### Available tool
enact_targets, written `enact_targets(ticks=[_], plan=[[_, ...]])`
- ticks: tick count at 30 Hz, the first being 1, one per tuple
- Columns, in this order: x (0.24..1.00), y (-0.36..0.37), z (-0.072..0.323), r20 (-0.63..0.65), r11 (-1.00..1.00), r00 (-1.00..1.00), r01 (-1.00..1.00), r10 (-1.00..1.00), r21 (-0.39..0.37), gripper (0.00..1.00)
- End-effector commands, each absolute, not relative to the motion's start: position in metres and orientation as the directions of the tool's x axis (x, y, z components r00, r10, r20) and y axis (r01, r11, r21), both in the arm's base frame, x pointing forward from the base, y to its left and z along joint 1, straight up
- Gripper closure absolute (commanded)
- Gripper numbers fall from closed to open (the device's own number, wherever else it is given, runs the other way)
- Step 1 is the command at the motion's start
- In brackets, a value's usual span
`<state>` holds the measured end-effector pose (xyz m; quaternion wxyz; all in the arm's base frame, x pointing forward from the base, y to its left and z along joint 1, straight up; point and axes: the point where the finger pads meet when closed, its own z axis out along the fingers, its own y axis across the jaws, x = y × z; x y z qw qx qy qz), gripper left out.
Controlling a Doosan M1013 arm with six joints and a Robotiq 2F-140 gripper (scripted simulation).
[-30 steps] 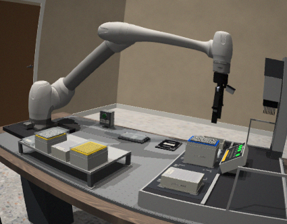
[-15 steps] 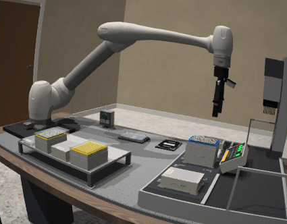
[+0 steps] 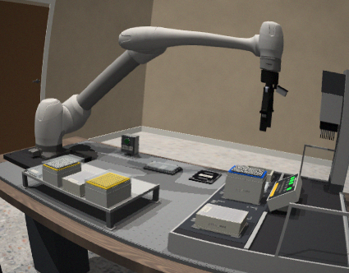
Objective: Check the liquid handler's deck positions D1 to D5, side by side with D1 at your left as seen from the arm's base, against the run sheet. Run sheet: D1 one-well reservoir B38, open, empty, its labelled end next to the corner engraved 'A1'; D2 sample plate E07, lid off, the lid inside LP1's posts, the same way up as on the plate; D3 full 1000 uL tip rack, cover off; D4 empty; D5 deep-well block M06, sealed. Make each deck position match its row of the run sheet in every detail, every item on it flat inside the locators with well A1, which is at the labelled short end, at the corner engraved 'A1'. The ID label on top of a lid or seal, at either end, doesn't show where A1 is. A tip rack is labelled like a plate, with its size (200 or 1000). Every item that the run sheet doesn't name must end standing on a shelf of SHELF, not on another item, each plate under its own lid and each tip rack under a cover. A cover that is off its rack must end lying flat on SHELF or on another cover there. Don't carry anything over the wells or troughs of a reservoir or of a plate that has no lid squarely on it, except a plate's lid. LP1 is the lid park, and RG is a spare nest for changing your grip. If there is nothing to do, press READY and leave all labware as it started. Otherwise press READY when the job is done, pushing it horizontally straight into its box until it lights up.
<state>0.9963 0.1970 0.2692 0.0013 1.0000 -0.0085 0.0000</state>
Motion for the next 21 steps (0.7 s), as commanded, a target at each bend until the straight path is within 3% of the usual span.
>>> enact_targets(ticks=[1,13,21], plan=[[0.996,0.201,0.283,0.0,-1.0,1.0,-0.019,-0.019,0.001,0.21],[0.996,0.201,0.297,0.003,-1.0,1.0,-0.019,-0.019,0.001,0.21],[0.974,0.164,0.296,0.006,-0.999,0.999,-0.036,-0.036,0.0,0.21]])
